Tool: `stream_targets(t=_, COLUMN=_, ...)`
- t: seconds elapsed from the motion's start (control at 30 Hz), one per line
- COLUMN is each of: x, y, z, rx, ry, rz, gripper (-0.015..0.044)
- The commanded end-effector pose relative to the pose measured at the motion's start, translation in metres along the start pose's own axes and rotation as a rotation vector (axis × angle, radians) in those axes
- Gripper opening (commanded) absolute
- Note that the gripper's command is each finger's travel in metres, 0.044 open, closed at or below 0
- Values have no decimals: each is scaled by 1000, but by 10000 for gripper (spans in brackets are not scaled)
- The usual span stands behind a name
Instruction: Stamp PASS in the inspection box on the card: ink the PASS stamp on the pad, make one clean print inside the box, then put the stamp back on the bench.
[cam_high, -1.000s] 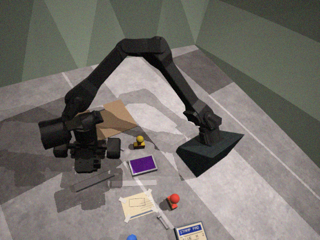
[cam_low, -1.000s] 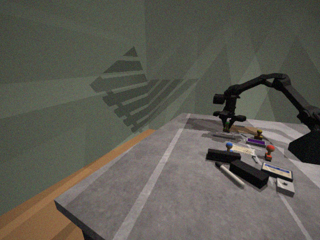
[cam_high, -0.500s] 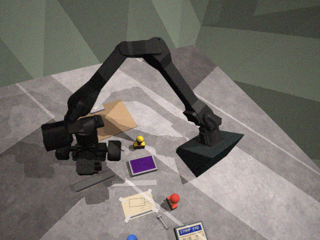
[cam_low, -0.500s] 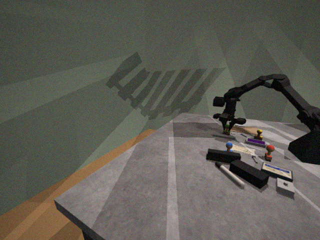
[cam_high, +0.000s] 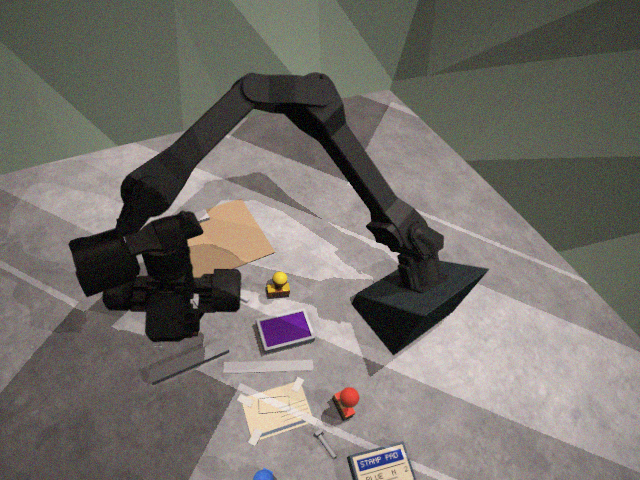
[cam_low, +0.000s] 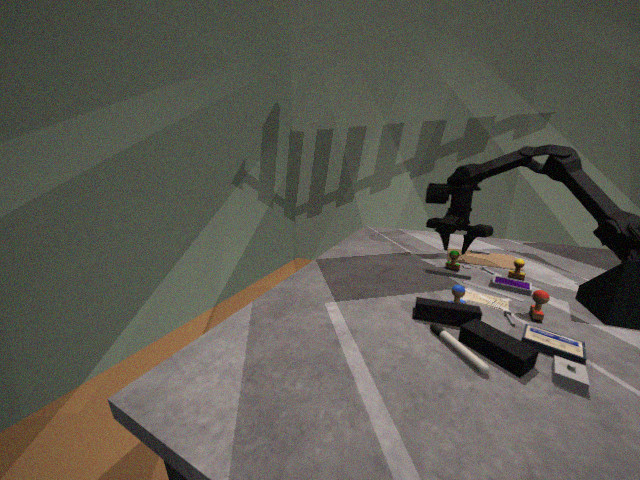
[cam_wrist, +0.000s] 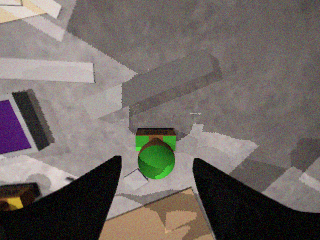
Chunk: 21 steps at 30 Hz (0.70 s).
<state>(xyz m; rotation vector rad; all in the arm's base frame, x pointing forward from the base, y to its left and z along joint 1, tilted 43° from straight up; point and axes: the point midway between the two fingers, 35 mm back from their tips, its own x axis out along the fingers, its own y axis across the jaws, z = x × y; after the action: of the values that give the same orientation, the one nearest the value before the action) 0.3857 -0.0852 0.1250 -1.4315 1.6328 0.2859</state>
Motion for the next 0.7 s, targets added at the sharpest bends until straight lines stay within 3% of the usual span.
stream_targets(t=0.0, x=-70, y=2, z=2, rx=-4, ry=-7, rz=-11, gripper=268)
stream_targets(t=0.67, x=-82, y=3, z=1, rx=-4, ry=-6, rz=-11, gripper=268)
